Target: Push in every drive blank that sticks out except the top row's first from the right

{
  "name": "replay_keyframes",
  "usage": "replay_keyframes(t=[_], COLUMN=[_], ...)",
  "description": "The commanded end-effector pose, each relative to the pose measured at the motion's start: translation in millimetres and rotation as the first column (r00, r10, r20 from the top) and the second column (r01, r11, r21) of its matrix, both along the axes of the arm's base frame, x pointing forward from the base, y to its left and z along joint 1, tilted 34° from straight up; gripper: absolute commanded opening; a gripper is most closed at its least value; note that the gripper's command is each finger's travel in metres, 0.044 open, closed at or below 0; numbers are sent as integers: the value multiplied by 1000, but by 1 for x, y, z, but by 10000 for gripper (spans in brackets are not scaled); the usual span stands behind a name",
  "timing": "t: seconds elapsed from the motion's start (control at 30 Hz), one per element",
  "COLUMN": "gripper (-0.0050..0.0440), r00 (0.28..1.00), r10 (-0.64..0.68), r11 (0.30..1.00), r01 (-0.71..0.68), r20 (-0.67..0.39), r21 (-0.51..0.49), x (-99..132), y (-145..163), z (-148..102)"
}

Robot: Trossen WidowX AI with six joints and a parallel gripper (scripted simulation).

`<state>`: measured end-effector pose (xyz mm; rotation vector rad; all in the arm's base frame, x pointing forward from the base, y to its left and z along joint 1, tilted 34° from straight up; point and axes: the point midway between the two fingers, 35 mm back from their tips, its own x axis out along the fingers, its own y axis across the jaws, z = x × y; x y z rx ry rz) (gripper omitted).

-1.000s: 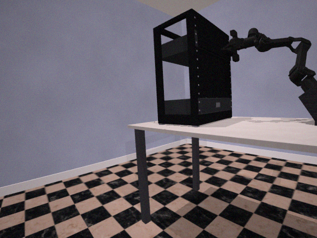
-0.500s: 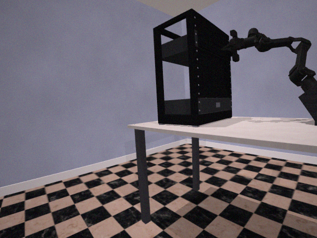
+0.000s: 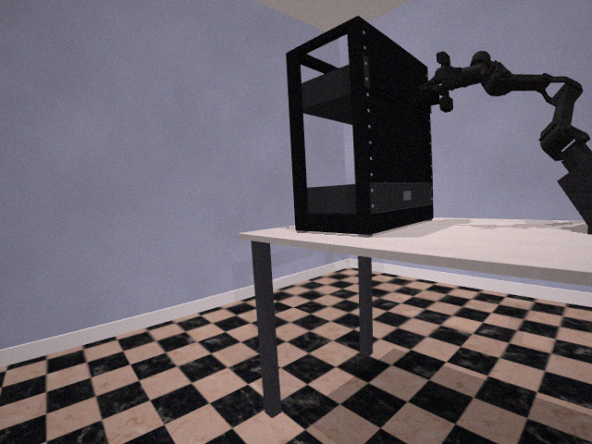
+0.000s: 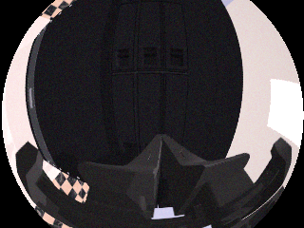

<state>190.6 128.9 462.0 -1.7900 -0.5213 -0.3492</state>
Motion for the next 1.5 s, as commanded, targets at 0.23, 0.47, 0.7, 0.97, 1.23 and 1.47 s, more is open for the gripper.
replay_keyframes(t=[0.23,0.47,0.7,0.97,1.23,1.47], gripper=[0,0,0,0,0,0], r00=[1000,1000,1000,1000,1000,1000], r10=[-2,-2,-2,-2,-2,-2], r11=[1000,1000,1000,1000,1000,1000], r01=[2,2,2,2,2,2], r20=[5,5,5,4,4,4], r21=[8,8,8,8,8,8], x=[-32,-42,-48,-49,-49,-49], y=[-8,-10,-11,-11,-12,-14], z=[-17,-22,-26,-26,-26,-26])
